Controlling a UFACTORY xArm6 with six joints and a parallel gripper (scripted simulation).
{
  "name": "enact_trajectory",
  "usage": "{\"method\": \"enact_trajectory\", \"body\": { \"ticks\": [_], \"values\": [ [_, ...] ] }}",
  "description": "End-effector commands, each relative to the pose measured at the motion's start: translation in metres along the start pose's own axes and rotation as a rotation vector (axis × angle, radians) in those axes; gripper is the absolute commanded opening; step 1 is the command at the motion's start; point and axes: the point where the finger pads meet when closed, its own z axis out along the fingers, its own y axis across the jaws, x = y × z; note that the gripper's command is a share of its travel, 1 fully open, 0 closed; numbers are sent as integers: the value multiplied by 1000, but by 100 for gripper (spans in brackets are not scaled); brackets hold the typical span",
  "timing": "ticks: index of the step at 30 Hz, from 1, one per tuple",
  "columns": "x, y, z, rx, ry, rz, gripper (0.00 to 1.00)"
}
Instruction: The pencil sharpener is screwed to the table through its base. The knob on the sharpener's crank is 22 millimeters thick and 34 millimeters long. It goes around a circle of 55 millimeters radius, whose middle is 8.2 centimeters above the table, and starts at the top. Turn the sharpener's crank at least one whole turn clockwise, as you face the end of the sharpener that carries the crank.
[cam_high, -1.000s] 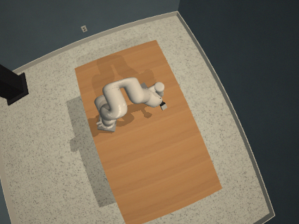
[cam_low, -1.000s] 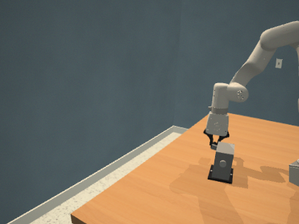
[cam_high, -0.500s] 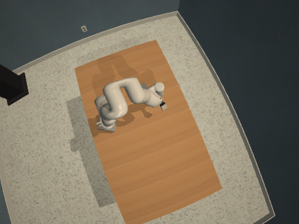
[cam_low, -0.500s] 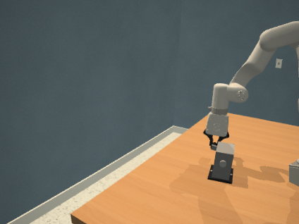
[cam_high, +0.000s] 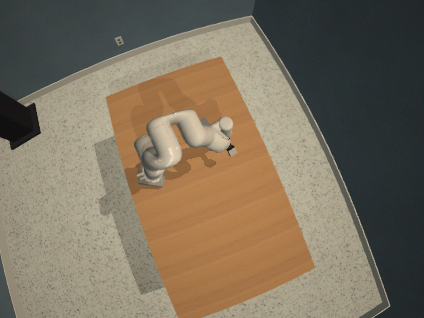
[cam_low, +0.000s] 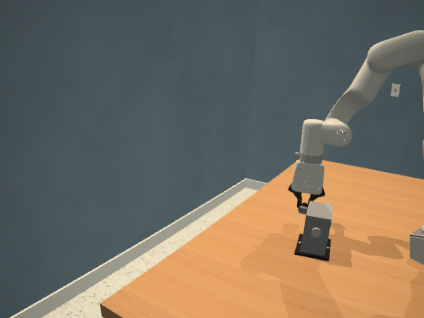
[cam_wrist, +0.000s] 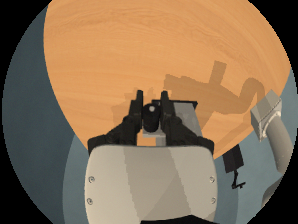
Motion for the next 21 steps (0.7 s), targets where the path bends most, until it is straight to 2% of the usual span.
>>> {"method": "enact_trajectory", "body": {
  "ticks": [1,7,21],
  "values": [
    [0,-2,3,4,0,0,0],
    [0,-1,9,4,0,0,0],
    [0,14,40,4,0,0,0]
  ]
}}
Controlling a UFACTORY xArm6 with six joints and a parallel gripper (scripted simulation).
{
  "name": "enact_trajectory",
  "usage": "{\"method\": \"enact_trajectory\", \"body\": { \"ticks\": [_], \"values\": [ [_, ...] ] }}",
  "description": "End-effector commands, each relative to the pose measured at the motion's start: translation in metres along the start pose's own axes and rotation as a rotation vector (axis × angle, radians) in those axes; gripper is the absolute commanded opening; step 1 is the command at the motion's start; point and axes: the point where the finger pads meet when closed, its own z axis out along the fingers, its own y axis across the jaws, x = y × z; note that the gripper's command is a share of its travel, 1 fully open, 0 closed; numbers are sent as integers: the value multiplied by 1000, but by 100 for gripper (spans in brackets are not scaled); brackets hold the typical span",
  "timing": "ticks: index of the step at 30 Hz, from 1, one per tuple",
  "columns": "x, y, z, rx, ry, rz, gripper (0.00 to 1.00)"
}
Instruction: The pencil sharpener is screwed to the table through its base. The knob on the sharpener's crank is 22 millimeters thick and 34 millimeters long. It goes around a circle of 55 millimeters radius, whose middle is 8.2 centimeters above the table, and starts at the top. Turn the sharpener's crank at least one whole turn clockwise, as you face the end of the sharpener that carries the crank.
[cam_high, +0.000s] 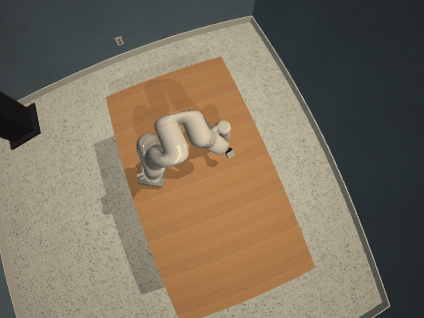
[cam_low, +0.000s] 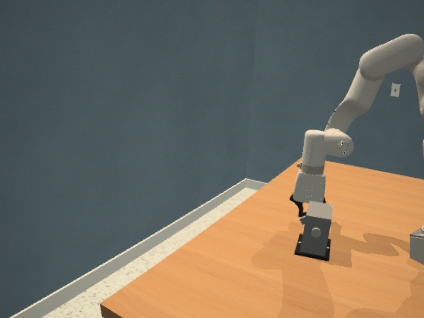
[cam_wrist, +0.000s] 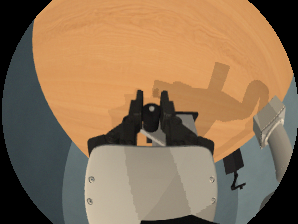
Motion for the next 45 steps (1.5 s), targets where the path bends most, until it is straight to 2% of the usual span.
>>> {"method": "enact_trajectory", "body": {
  "ticks": [1,18,45],
  "values": [
    [0,6,8,3,2,0,0],
    [0,27,21,3,2,0,0],
    [0,32,22,3,2,0,0]
  ]
}}
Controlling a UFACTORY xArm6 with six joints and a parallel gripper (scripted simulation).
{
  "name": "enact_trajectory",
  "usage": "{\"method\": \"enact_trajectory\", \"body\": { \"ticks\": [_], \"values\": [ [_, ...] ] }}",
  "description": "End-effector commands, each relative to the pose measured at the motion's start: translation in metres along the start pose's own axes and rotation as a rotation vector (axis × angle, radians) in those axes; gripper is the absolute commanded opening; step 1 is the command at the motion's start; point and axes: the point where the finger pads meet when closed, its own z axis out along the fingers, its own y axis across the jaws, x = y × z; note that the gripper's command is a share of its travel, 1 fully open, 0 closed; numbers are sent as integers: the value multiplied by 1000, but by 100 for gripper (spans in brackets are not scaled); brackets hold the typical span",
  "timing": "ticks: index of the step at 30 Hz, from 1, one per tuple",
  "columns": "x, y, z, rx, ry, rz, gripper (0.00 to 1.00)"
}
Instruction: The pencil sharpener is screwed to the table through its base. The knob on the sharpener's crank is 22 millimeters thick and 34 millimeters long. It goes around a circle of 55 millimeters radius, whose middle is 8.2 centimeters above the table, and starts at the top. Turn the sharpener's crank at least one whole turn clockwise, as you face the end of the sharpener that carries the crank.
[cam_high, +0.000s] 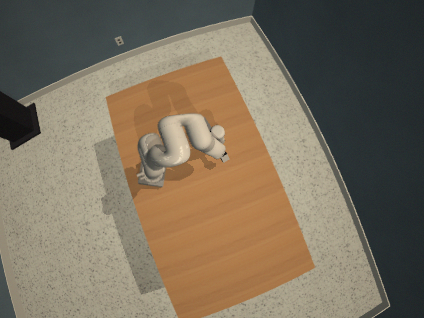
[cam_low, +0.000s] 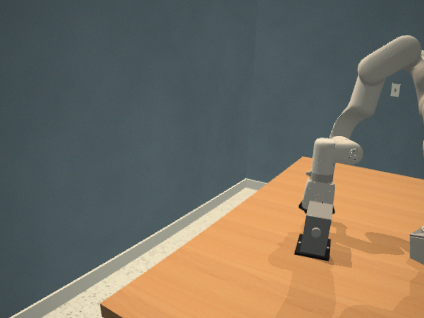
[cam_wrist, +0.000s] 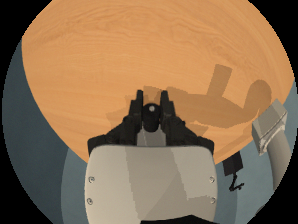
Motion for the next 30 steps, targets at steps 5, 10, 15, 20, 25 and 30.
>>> {"method": "enact_trajectory", "body": {
  "ticks": [5,10,15,20,25,30],
  "values": [
    [0,-1,-1,3,0,0,0],
    [0,1,0,3,0,0,0],
    [0,6,0,3,0,0,0],
    [0,17,0,3,0,0,0],
    [0,27,-2,3,0,0,0],
    [0,37,-7,3,0,0,0]
  ]
}}
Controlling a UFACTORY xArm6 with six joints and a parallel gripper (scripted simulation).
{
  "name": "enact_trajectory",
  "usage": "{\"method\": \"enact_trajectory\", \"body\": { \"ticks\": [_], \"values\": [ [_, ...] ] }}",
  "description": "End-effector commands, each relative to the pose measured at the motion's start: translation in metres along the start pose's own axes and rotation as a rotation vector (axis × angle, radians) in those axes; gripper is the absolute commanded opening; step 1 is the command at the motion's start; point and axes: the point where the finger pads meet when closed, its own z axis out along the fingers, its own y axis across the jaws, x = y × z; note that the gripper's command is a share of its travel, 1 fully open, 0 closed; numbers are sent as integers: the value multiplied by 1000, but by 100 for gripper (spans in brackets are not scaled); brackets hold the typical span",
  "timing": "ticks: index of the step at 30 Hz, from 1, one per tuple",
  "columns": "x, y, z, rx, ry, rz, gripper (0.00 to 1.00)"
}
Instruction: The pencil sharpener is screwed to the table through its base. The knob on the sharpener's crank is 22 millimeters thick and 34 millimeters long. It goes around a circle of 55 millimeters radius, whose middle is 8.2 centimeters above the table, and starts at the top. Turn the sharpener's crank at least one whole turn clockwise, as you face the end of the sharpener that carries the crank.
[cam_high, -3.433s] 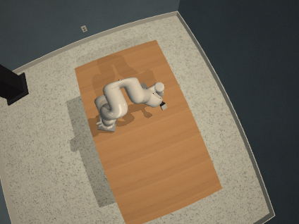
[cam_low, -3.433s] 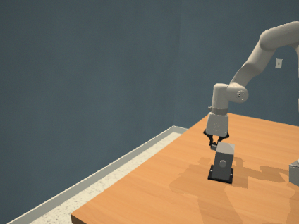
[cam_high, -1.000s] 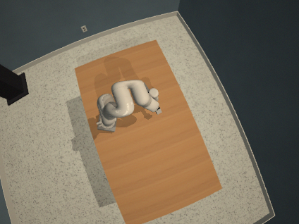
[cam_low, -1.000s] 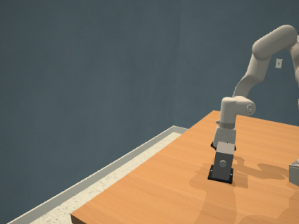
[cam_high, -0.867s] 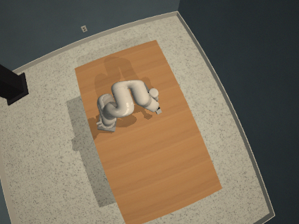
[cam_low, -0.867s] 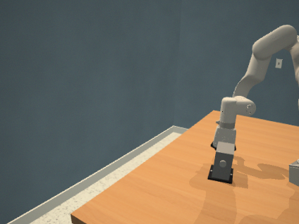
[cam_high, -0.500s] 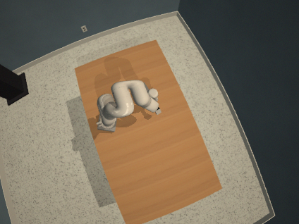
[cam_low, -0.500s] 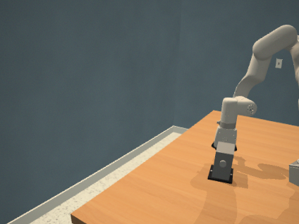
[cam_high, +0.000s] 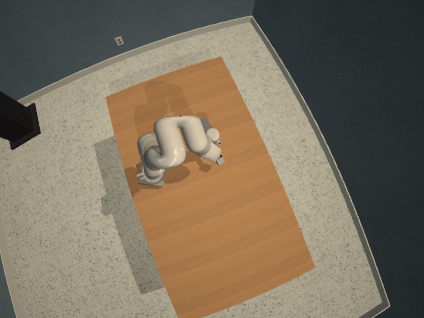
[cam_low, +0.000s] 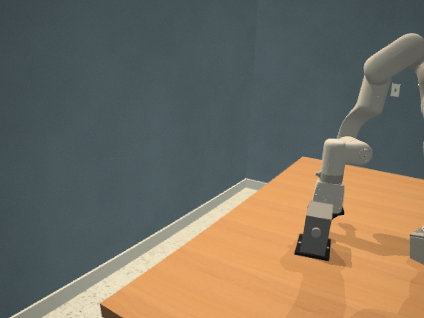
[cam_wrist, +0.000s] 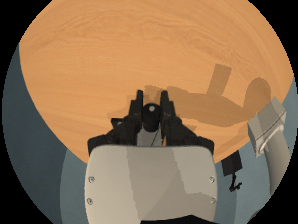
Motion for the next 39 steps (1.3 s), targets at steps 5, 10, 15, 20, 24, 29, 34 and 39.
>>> {"method": "enact_trajectory", "body": {
  "ticks": [5,10,15,20,24,29,34,39],
  "values": [
    [0,16,-12,4,1,0,0],
    [0,23,-19,4,1,0,0],
    [0,25,-23,4,1,0,0],
    [0,29,-29,4,1,0,0],
    [0,30,-32,4,1,0,0],
    [0,31,-34,4,1,0,0],
    [0,31,-35,4,1,0,0],
    [0,31,-35,4,1,0,0]
  ]
}}
